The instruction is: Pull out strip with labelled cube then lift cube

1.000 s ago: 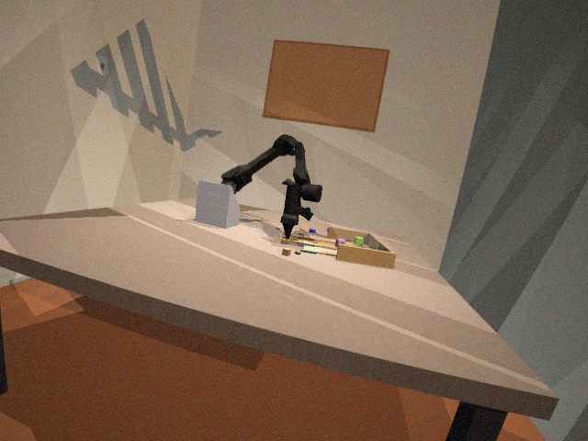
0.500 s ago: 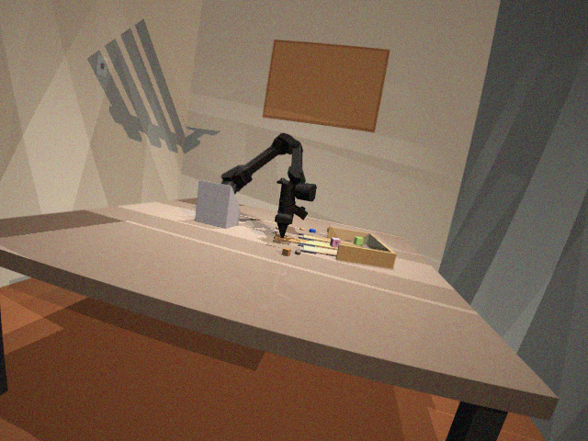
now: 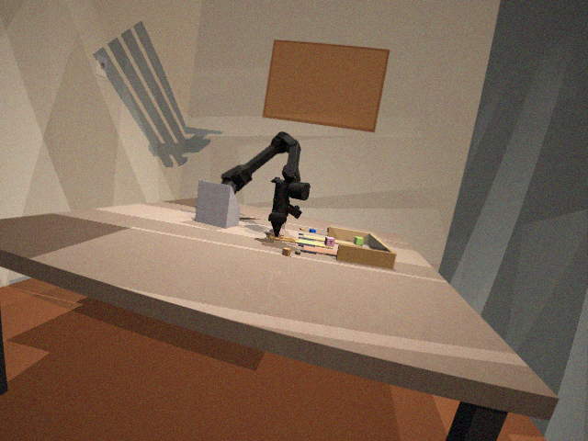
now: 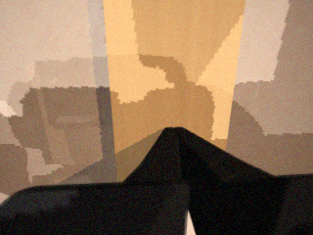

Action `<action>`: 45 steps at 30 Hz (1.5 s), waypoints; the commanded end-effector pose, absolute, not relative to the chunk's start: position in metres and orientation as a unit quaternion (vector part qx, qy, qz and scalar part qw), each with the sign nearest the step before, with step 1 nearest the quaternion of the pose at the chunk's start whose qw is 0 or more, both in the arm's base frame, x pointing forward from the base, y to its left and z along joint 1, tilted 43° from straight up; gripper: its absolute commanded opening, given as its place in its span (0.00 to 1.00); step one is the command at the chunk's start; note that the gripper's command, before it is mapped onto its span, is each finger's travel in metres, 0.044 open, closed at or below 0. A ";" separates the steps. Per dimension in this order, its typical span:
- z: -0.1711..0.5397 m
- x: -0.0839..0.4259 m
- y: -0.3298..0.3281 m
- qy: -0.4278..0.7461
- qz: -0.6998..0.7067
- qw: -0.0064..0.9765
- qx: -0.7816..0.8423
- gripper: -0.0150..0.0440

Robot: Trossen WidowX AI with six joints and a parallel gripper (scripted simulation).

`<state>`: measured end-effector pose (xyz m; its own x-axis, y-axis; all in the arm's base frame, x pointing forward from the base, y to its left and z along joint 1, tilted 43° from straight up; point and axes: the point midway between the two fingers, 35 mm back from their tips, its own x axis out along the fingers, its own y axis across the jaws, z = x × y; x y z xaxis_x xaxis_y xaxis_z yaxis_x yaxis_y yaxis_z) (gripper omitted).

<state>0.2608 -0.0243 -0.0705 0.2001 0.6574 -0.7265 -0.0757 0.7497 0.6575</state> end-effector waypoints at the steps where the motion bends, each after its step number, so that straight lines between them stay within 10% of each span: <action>1: -0.075 0.246 -0.020 0.591 0.251 0.724 0.250 0.25; 45: -0.081 0.217 -0.018 0.592 0.251 0.724 0.251 0.25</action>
<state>0.2252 -0.0225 -0.0785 0.2003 0.6573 -0.7265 -0.0744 0.7496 0.6577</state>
